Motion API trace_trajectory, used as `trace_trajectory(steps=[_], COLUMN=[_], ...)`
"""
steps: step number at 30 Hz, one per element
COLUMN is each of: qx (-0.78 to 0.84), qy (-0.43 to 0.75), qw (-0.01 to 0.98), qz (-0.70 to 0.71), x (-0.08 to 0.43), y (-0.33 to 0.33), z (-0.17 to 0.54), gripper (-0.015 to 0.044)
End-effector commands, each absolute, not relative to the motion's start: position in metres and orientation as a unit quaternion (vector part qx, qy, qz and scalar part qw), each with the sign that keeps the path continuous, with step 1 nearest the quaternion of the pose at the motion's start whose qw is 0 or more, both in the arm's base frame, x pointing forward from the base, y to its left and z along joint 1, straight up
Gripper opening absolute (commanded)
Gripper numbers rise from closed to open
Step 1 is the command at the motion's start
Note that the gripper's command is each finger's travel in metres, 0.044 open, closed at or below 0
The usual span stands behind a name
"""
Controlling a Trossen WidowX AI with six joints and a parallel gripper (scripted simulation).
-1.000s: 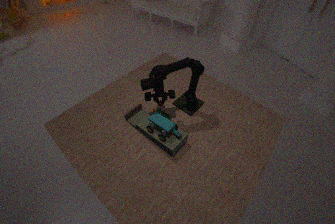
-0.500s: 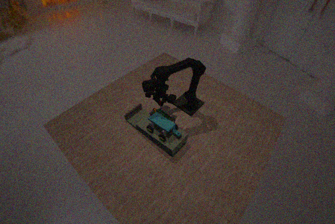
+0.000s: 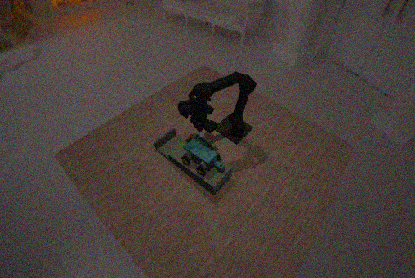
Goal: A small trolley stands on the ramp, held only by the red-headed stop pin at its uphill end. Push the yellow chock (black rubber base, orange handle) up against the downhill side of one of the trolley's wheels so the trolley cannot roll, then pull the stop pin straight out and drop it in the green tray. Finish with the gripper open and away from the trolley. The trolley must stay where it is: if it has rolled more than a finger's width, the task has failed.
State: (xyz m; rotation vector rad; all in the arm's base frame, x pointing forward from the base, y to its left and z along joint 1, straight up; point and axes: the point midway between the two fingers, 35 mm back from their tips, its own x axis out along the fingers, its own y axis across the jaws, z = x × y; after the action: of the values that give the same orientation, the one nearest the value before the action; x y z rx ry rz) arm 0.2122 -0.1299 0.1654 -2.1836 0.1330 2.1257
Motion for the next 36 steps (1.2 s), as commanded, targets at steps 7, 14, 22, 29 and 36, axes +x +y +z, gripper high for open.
trace_trajectory(steps=[7, 14, 22, 29, 36], qx=[-0.713, -0.712, -0.705, -0.703, -0.702], qy=[0.064, 0.07, 0.115, 0.129, 0.13], qw=[0.056, 0.058, 0.014, -0.001, -0.001], qz=[0.696, 0.696, 0.7, 0.7, 0.7], x=[0.203, 0.199, 0.199, 0.197, 0.195], y=[-0.13, -0.129, -0.134, -0.144, -0.156], z=[0.152, 0.145, 0.127, 0.104, 0.084], gripper=[0.0, 0.0, 0.0, 0.0, 0.0])
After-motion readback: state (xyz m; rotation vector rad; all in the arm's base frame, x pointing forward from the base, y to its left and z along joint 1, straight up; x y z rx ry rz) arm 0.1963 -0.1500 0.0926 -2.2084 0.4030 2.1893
